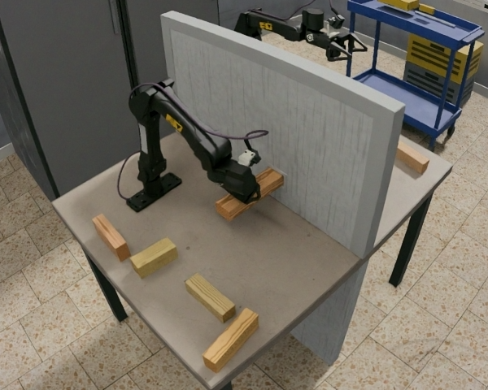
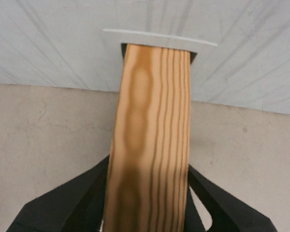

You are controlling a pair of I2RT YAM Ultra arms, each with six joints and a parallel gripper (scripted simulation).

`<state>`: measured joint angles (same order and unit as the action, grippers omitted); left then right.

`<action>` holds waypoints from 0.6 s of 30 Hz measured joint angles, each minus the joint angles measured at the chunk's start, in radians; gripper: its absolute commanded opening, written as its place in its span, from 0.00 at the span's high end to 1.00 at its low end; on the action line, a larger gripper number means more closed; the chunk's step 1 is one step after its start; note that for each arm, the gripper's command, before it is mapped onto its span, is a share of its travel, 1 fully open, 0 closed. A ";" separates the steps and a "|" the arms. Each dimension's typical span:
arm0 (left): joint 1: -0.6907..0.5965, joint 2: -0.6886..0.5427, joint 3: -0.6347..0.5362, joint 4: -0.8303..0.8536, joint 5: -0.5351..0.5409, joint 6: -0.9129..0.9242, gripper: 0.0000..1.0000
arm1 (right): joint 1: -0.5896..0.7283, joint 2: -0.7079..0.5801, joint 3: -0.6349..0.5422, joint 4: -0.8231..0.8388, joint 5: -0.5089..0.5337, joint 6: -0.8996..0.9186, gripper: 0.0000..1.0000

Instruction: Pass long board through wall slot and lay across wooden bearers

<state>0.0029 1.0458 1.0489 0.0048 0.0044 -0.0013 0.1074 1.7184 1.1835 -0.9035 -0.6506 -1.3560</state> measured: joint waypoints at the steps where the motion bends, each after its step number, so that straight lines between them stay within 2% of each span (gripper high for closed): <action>1: 0.000 0.000 0.000 0.000 0.000 0.000 0.00 | 0.006 0.000 0.000 0.002 0.000 0.002 1.00; 18: 0.000 0.000 0.000 0.000 0.000 0.000 0.00 | 0.084 0.006 0.000 0.063 0.016 0.098 1.00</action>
<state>0.0029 1.0458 1.0489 0.0048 0.0044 -0.0013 0.1913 1.7245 1.1831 -0.8410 -0.6346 -1.2579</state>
